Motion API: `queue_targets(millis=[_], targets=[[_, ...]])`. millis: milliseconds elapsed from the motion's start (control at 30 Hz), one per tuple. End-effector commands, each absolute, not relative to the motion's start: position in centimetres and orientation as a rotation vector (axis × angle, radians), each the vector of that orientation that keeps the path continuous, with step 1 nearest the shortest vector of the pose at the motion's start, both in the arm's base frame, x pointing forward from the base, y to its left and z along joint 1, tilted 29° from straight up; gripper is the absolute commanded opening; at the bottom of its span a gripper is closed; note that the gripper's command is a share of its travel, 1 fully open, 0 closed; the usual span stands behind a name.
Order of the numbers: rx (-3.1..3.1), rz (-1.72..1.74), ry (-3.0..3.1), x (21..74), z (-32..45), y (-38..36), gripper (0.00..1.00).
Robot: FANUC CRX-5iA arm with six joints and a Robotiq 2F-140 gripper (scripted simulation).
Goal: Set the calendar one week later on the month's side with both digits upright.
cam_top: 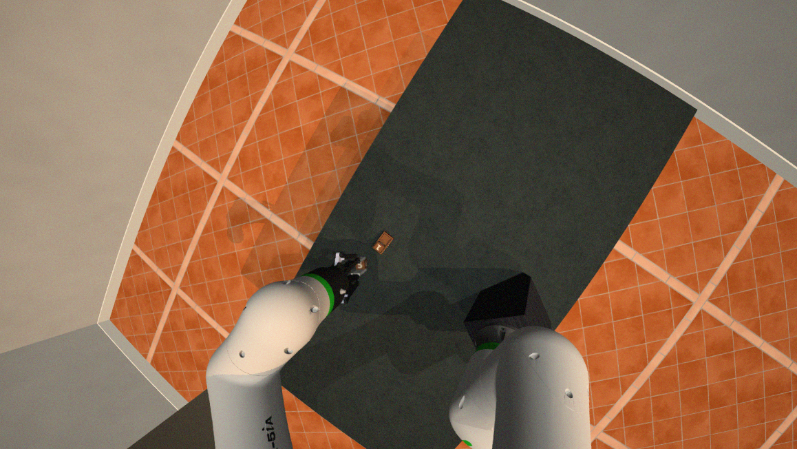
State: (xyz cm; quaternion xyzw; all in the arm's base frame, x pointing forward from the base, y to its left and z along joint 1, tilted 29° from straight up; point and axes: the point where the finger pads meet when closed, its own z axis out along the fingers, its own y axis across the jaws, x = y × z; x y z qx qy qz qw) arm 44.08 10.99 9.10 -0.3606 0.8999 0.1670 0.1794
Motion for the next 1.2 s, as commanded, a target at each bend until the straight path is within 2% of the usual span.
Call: queue_targets(millis=[0,633,1167], targets=[[-1.224,0.439,2.420,44.0,9.4,11.6,0.16],[-1.865,0.247,1.885,43.6,10.3,13.9,0.16],[-1.907,0.231,1.838,43.5,10.4,14.1,0.16]])
